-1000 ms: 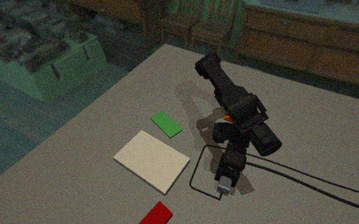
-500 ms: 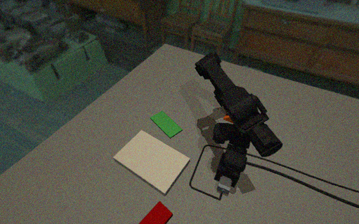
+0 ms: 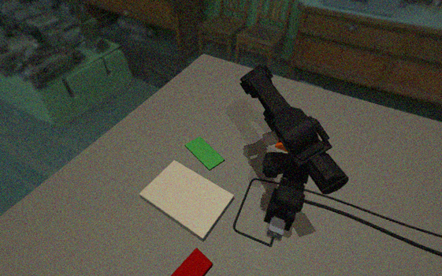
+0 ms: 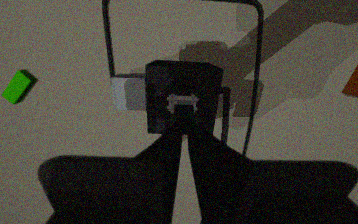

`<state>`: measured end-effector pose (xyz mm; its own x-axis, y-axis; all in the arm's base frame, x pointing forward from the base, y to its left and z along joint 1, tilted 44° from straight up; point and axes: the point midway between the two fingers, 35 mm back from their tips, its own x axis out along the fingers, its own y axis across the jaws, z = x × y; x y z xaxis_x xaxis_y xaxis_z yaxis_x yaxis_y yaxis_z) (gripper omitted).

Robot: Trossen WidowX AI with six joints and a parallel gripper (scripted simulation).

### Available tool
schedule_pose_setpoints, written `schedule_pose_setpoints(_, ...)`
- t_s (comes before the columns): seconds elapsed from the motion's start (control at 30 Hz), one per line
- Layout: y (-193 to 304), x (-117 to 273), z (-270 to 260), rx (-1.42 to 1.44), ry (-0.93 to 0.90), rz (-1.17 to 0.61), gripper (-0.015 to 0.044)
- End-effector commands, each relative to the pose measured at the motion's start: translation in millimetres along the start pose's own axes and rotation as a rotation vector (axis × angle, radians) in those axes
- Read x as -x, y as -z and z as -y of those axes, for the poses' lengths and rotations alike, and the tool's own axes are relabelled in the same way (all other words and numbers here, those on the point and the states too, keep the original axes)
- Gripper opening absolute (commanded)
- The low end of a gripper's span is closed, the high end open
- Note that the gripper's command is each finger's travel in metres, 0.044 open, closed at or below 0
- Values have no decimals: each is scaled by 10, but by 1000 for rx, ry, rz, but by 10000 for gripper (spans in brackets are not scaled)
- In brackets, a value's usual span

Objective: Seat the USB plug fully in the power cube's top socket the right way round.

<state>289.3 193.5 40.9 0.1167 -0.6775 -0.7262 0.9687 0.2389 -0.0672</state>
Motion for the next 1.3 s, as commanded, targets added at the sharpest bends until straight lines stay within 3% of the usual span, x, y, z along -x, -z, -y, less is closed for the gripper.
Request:
schedule_pose_setpoints(0.0, 12, -10, 0, -5, 1, -1, 0)
schedule_pose_setpoints(1.27, 56, -55, 2, -8, 0, -1, 0)
